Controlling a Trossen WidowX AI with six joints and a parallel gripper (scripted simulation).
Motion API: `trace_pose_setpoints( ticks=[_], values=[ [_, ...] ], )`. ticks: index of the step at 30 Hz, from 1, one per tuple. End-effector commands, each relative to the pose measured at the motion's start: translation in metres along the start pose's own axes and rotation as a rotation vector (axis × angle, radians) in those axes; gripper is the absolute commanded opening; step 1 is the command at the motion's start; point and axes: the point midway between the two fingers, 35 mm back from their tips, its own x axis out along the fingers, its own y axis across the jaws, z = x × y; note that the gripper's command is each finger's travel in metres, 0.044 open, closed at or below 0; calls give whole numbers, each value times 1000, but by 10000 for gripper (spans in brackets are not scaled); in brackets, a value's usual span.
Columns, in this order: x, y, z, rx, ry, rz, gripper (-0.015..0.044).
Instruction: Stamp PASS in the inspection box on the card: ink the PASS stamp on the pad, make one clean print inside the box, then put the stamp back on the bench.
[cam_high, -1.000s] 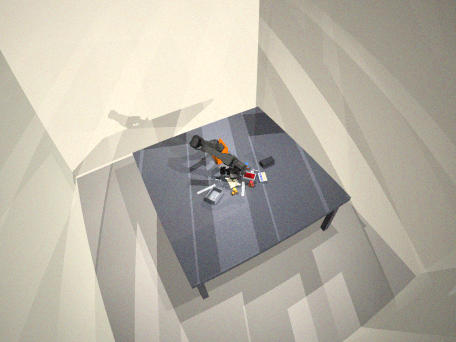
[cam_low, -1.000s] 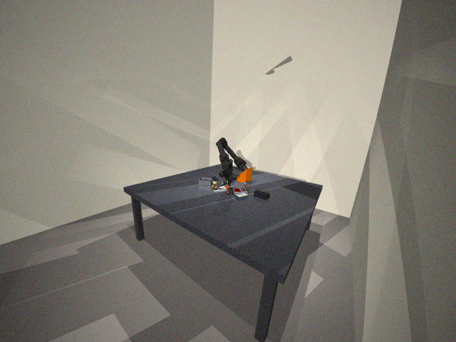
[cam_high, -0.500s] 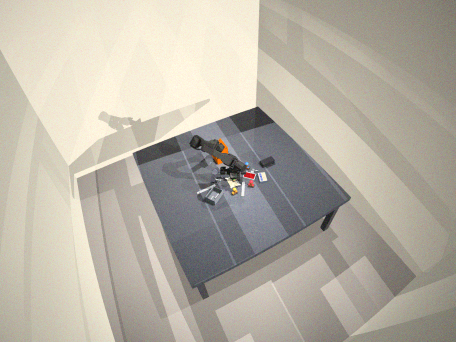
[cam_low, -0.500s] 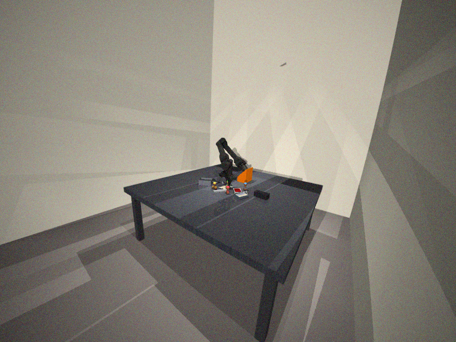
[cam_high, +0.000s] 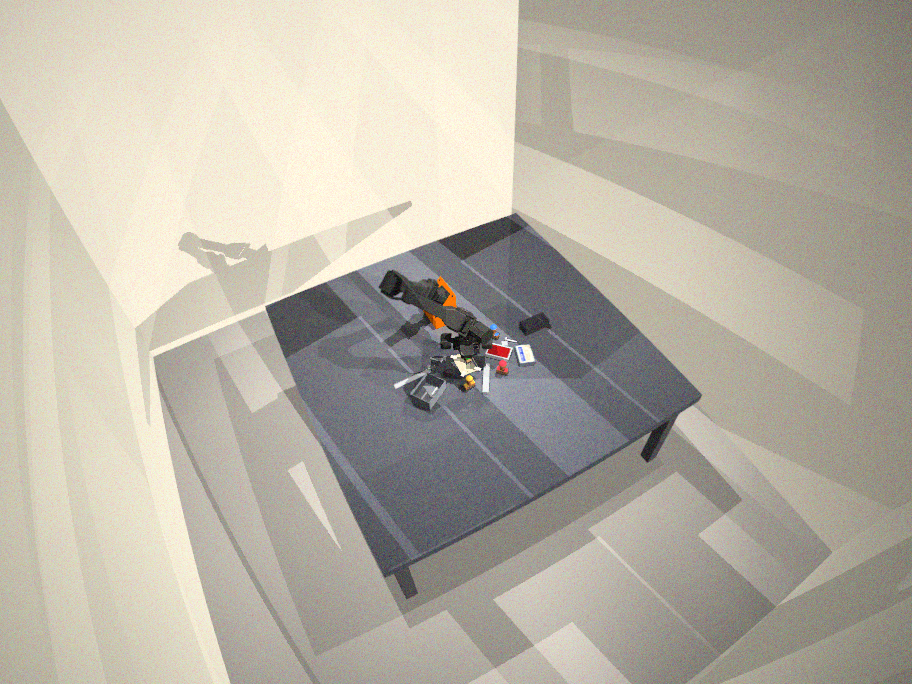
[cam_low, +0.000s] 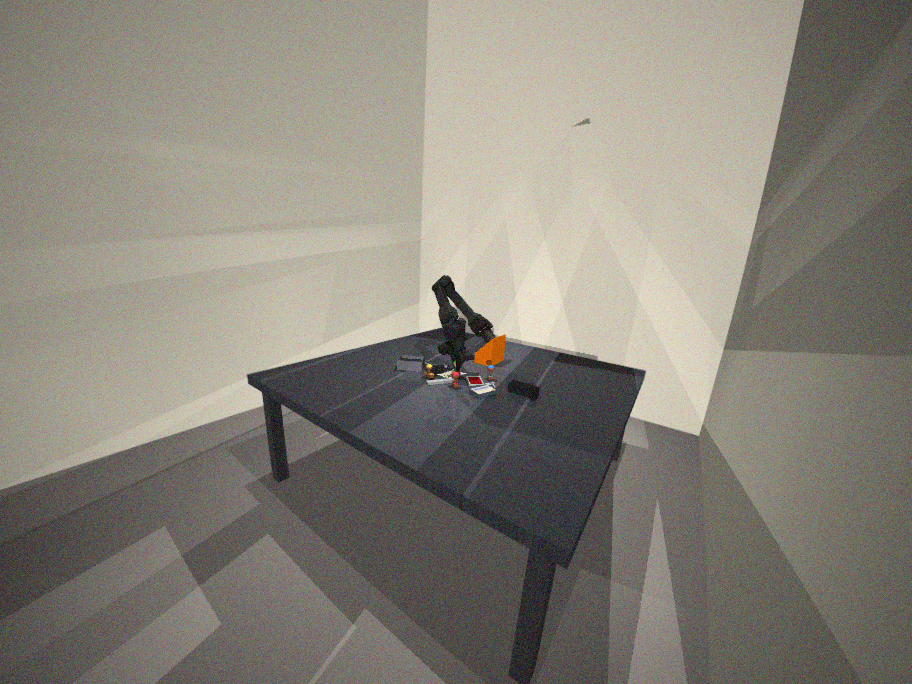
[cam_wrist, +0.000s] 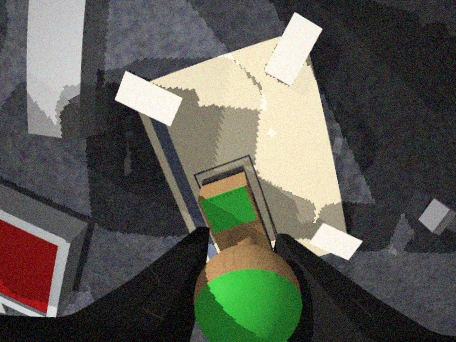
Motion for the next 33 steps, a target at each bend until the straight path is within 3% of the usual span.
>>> trace_pose_setpoints(
  ticks=[1,33],
  values=[
    [1,-1,1,1,0,-2,0],
    [-6,-1,1,1,0,-2,0]
  ],
)
